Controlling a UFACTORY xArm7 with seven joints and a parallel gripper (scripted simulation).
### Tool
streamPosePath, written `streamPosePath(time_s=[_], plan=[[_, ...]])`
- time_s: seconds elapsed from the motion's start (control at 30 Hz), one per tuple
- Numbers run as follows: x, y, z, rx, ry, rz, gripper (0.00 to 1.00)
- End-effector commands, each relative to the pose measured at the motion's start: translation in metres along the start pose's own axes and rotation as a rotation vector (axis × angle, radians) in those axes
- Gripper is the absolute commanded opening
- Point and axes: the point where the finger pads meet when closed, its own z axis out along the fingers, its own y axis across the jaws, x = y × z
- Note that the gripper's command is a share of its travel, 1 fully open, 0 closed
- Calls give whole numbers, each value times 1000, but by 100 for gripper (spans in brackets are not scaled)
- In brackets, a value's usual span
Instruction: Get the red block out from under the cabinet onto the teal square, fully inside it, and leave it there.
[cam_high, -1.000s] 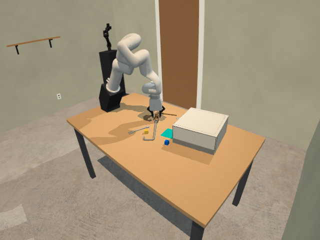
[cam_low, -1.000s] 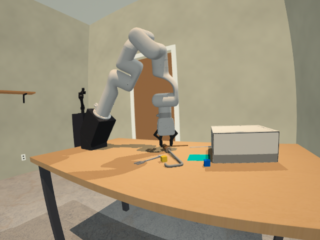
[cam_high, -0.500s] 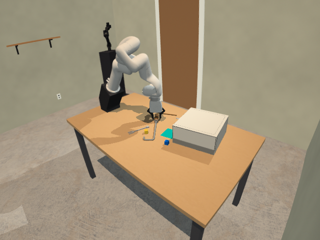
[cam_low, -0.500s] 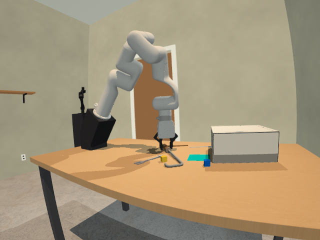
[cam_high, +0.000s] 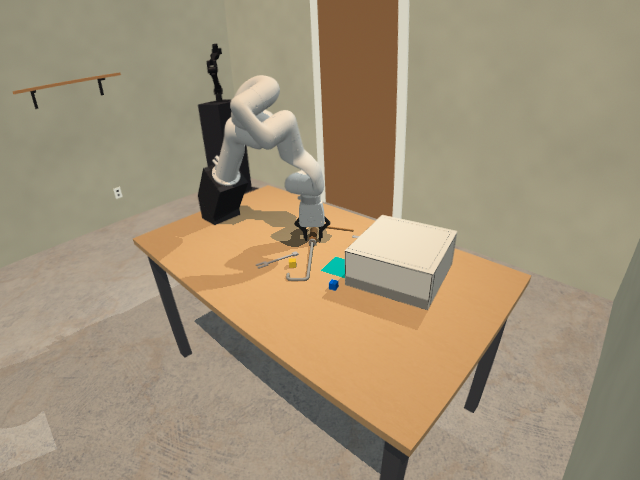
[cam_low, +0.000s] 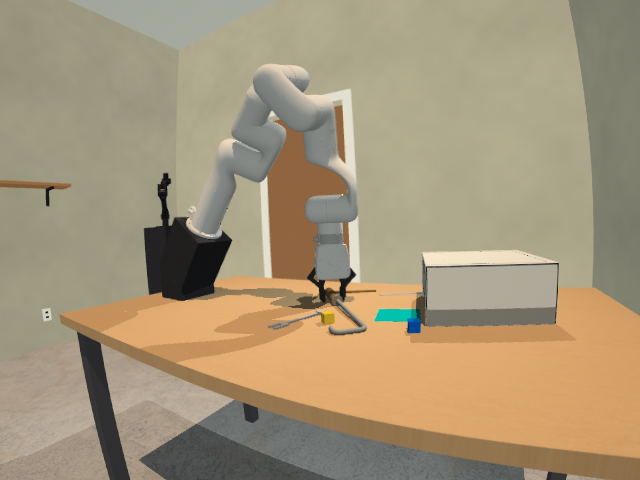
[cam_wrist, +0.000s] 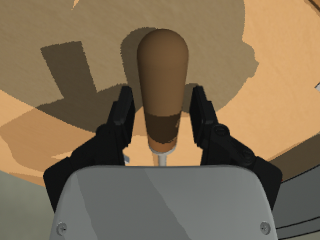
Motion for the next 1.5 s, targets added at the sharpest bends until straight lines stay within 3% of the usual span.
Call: streamPosePath(time_s=[0.0, 0.43, 0.47, 1.47], plan=[[0, 1, 0, -1, 0, -1, 57], [0, 1, 0, -1, 0, -1, 57], [0, 1, 0, -1, 0, -1, 0], [0, 1, 0, -1, 0, -1, 0]])
